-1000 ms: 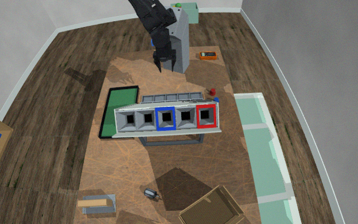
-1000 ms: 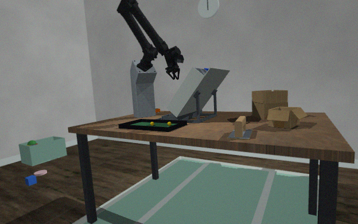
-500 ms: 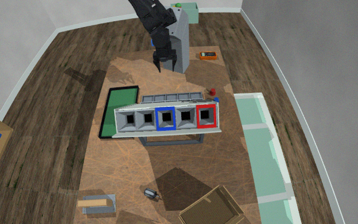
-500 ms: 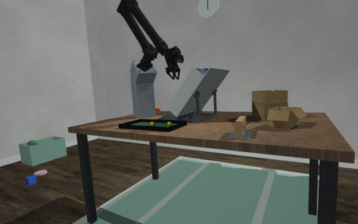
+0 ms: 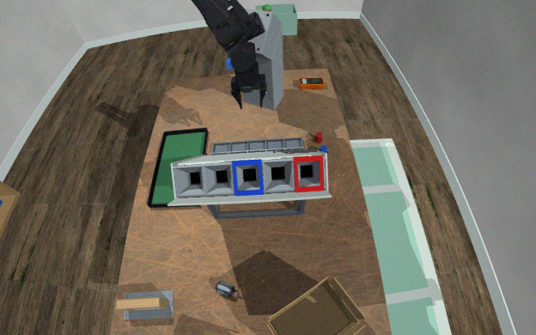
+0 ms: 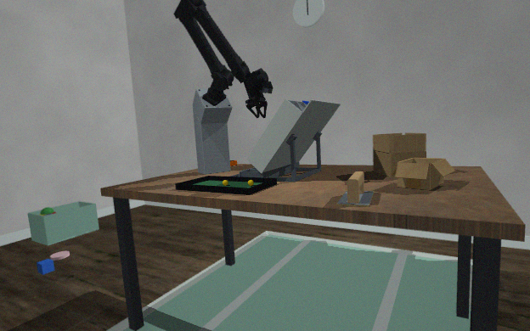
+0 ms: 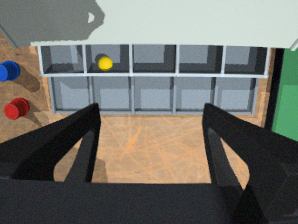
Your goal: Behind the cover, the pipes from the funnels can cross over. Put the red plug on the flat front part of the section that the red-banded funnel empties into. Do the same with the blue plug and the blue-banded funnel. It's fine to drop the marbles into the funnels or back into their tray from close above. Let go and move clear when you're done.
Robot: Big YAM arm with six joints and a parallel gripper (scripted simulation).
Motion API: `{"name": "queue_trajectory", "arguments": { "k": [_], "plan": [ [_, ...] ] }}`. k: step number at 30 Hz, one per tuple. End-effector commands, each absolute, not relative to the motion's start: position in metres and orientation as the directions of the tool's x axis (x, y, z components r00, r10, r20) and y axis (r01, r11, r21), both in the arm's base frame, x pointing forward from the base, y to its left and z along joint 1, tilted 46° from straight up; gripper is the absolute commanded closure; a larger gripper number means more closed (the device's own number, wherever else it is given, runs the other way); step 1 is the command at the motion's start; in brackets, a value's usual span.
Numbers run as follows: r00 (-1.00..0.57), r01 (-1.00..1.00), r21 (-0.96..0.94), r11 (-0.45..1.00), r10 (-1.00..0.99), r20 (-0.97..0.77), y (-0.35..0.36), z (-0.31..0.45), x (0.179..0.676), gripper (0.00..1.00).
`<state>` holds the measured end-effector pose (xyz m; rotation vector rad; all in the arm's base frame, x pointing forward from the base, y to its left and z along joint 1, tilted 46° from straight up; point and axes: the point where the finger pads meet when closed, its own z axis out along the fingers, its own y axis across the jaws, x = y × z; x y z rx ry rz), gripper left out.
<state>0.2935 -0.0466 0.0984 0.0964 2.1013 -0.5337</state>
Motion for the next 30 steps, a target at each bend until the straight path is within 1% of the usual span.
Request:
{"name": "queue_trajectory", "arguments": {
  "k": [1,19,30],
  "plan": [
    [-0.563,0.269,-0.324,0.907,-0.125,-0.817,-0.042,0.092,0.294,0.37],
    [-0.578,0.275,-0.315,0.908,-0.106,-0.809,-0.018,0.069,0.314,0.37],
    [-0.622,0.271,-0.319,0.908,-0.088,-0.778,0.009,0.026,0.326,0.37]
  ]
}}
